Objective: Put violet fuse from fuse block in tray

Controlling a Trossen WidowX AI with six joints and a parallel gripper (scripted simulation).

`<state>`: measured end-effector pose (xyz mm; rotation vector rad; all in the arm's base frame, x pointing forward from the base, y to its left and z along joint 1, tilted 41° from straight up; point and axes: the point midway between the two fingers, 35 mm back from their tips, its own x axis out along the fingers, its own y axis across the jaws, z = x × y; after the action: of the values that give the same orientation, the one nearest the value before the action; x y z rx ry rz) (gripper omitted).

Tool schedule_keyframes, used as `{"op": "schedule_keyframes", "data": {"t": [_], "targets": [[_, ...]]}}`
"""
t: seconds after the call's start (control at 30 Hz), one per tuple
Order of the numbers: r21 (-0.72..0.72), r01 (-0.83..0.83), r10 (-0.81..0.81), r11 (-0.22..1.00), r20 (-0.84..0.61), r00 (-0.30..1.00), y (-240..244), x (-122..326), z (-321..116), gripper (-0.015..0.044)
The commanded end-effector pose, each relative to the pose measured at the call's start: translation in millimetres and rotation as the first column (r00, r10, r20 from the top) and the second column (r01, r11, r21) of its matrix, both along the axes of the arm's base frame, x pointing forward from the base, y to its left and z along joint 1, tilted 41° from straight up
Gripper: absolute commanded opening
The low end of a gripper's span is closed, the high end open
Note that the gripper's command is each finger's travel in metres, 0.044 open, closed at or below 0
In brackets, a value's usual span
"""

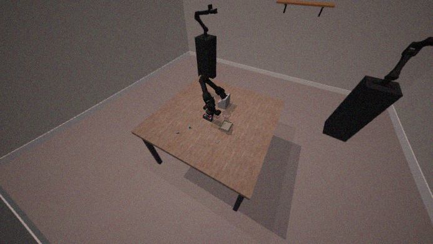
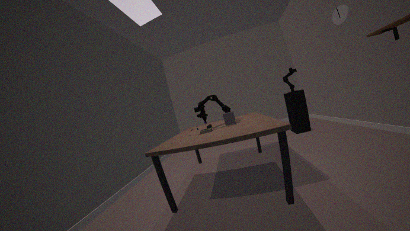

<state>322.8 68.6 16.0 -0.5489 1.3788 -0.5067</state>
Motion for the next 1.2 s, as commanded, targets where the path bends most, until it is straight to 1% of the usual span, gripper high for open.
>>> {"op": "schedule_keyframes", "data": {"t": [0.0,0.37,0.73,1.17], "targets": [[0.003,0.005,-0.005,1.000,-0.006,1.000,18,0,-16,0.0000],[0.004,0.007,-0.007,1.000,-0.007,1.000,69,-7,-60,0.0000],[-0.006,0.011,-0.011,1.000,-0.003,1.000,112,-27,-106,0.0000],[-0.008,0.011,-0.011,1.000,-0.002,1.000,107,-27,-119,0.0000]]}}
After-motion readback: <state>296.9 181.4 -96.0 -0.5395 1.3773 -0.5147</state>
